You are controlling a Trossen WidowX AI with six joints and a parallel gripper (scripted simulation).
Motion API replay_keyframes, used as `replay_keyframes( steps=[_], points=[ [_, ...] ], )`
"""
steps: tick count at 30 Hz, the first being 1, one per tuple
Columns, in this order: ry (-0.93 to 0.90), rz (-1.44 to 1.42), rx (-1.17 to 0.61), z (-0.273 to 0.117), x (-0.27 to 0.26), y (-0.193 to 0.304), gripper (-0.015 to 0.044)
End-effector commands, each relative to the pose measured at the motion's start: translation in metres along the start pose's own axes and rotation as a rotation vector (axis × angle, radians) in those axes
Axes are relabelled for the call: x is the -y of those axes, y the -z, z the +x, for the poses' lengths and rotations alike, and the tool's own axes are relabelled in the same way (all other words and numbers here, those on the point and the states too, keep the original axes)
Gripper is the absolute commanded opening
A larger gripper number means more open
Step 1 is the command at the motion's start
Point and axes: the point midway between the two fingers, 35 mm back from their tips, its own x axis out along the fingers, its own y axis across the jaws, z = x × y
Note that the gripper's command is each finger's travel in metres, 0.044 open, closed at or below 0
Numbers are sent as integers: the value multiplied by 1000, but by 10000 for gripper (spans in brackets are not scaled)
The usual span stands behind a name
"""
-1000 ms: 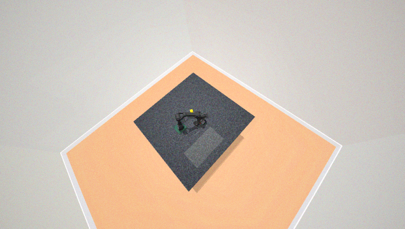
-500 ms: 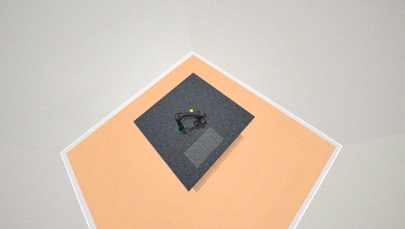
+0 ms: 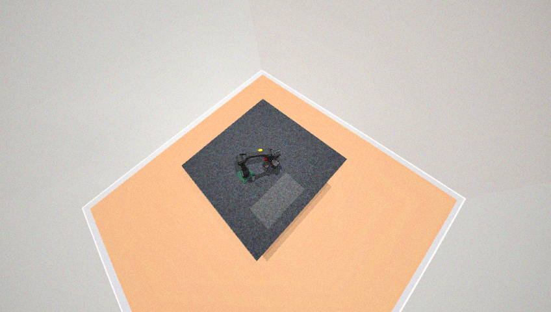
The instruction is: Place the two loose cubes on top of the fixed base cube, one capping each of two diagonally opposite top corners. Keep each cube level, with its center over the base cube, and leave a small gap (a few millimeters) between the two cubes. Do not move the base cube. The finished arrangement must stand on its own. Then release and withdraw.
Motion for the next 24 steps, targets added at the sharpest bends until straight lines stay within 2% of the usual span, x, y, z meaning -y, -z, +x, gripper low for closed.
replay_keyframes(
  steps=[1, 13, 24],
  points=[
    [2, 8, -3, -13, 1, 1, 105],
    [16, 28, 0, -42, 5, 2, 105],
    [14, -256, -5, -36, -10, 32, 105]
  ],
)
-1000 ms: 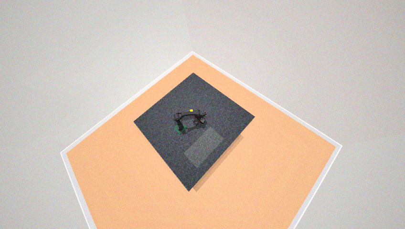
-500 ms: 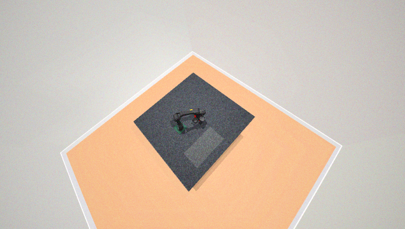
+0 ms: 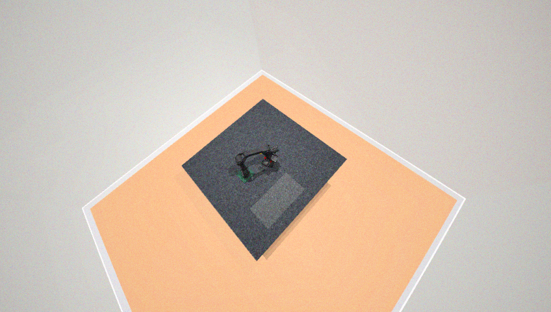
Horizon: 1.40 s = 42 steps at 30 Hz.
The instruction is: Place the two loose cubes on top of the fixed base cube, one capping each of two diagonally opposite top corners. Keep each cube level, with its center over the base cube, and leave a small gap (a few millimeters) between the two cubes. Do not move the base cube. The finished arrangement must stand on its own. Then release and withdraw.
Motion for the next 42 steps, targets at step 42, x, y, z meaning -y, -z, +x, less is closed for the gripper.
replay_keyframes(
  steps=[42],
  points=[
    [-4, -1239, -8, 26, -48, 135, 105]
  ],
)
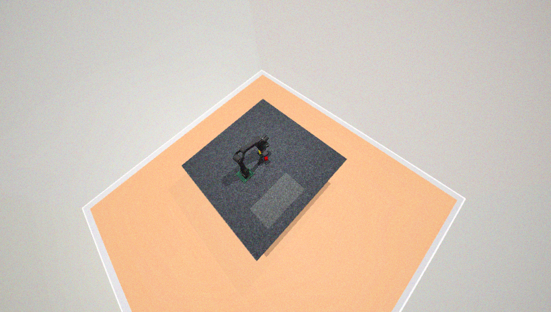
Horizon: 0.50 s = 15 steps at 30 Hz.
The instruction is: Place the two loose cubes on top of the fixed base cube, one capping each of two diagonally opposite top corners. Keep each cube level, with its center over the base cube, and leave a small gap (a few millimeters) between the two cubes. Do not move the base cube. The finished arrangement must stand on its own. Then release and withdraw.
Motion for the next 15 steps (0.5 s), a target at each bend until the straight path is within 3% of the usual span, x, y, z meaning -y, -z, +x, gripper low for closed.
replay_keyframes(
  steps=[1, 15],
  points=[
    [0, -113, -3, 3, -12, 5, 105],
    [-5, -493, -4, 11, -52, 23, 105]
  ],
)
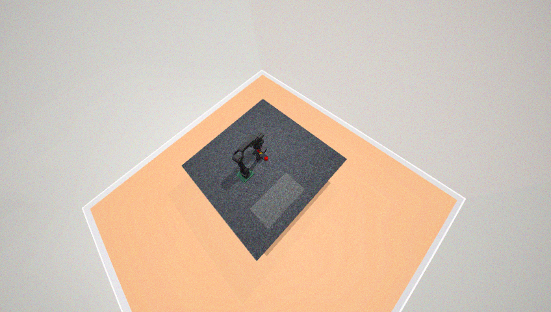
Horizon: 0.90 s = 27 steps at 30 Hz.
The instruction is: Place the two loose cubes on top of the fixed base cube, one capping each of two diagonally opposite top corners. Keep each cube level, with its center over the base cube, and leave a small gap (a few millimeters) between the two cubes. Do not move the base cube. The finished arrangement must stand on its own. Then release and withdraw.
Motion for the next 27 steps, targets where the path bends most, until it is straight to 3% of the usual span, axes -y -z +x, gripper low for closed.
replay_keyframes(
  steps=[1, 27],
  points=[
    [-3, -95, -3, 3, -11, 2, 105],
    [-3, -102, -3, 26, -12, 1, 105]
  ],
)
